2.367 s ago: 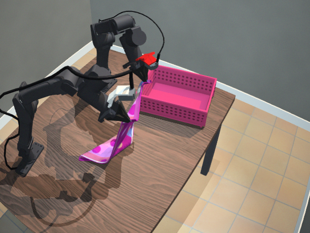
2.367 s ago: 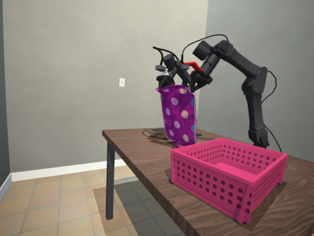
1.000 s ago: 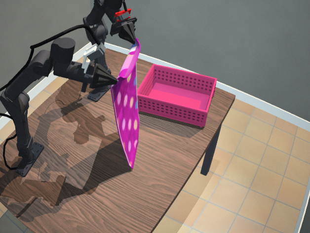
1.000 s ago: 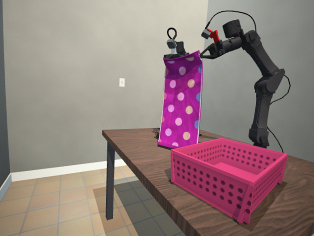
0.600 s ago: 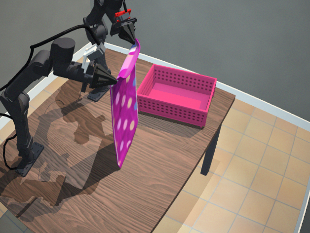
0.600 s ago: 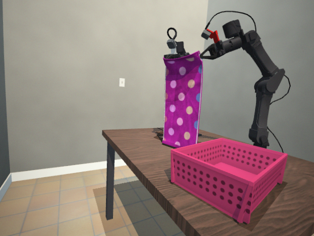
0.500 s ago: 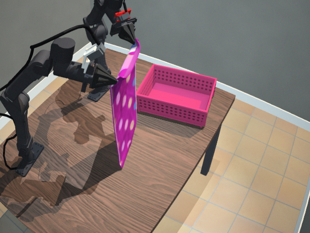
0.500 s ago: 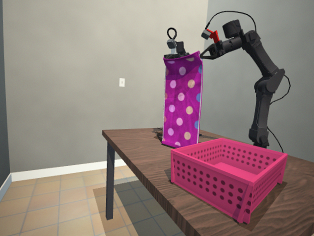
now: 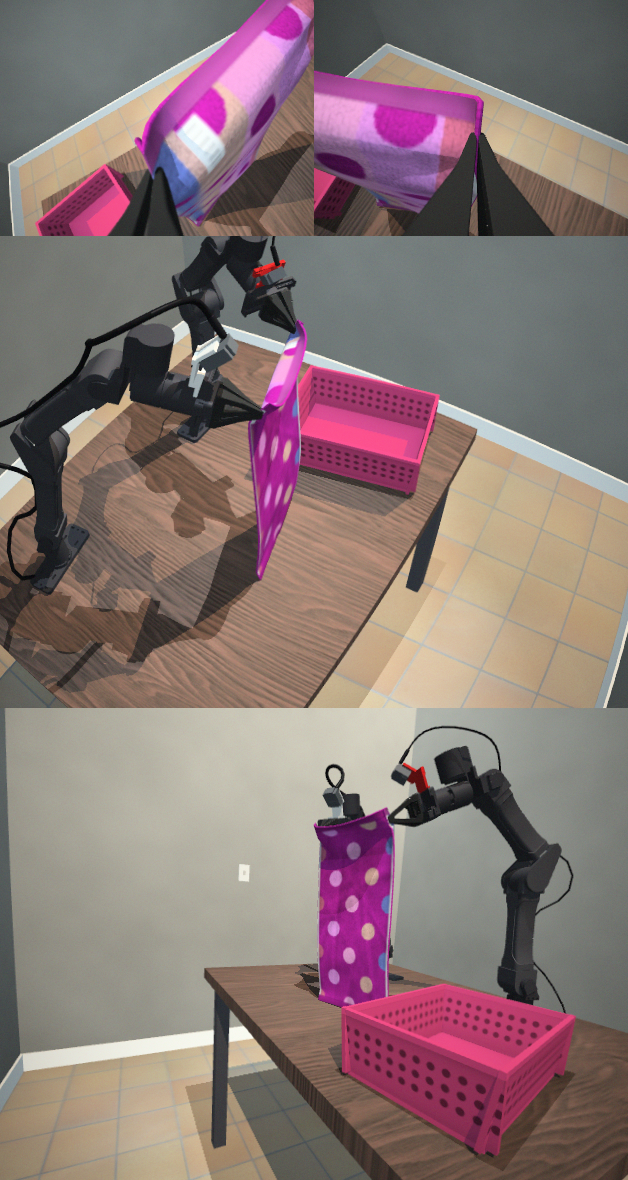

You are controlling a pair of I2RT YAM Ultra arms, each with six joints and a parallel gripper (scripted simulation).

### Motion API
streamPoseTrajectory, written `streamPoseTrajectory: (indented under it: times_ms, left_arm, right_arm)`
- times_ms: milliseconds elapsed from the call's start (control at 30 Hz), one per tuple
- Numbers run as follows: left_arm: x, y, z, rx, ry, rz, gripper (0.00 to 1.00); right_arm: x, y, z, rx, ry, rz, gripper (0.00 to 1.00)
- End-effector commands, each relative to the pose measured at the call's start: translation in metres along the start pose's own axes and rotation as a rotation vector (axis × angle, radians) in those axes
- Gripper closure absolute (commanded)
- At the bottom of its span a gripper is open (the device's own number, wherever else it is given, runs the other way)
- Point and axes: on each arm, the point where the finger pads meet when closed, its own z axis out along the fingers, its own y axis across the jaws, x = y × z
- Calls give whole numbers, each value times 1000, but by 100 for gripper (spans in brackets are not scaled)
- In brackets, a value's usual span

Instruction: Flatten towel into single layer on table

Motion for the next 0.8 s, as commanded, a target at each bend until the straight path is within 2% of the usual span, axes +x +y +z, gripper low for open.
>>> streamPoseTrajectory:
  times_ms: [0, 67, 100, 133, 200, 233, 267, 400, 433, 500, 567, 633, 667, 767]
  left_arm:
    - [-27, 20, 20, -50, -81, -13, 100]
    - [-27, 20, 20, -51, -81, -13, 100]
    - [-35, 32, 38, -72, -103, -21, 100]
    - [-35, 32, 38, -72, -103, -21, 100]
    - [-35, 32, 38, -72, -103, -21, 100]
    - [-43, 43, 56, -91, -139, -26, 100]
    - [-43, 43, 56, -91, -139, -27, 100]
    - [-43, 43, 56, -91, -139, -27, 100]
    - [-44, 36, 56, -78, -139, -22, 100]
    - [-52, 35, 39, -78, -171, -21, 100]
    - [-49, 35, 45, -78, -159, -21, 100]
    - [-48, 35, 46, -78, -157, -21, 100]
    - [-48, 35, 47, -78, -154, -21, 100]
    - [-45, 35, 48, -78, -144, -22, 100]
  right_arm:
    - [-36, -17, 18, 36, -141, 1, 100]
    - [-36, -17, 18, 36, -141, 1, 100]
    - [-43, -22, 38, 29, -225, -3, 100]
    - [-42, -25, 30, 51, -280, 3, 100]
    - [-42, -25, 30, 51, -280, 4, 100]
    - [-32, -30, 68, 38, -328, 2, 100]
    - [-48, -32, 49, 53, -384, 3, 100]
    - [-47, -32, 49, 55, -418, 3, 100]
    - [-48, -23, 49, 44, -449, 2, 100]
    - [-48, -22, 49, 45, -476, 2, 100]
    - [-48, -22, 49, 45, -495, 1, 100]
    - [-32, -24, 68, 46, -459, 2, 100]
    - [-49, -24, 57, 48, -501, 1, 100]
    - [-50, -25, 56, 50, -502, 1, 100]
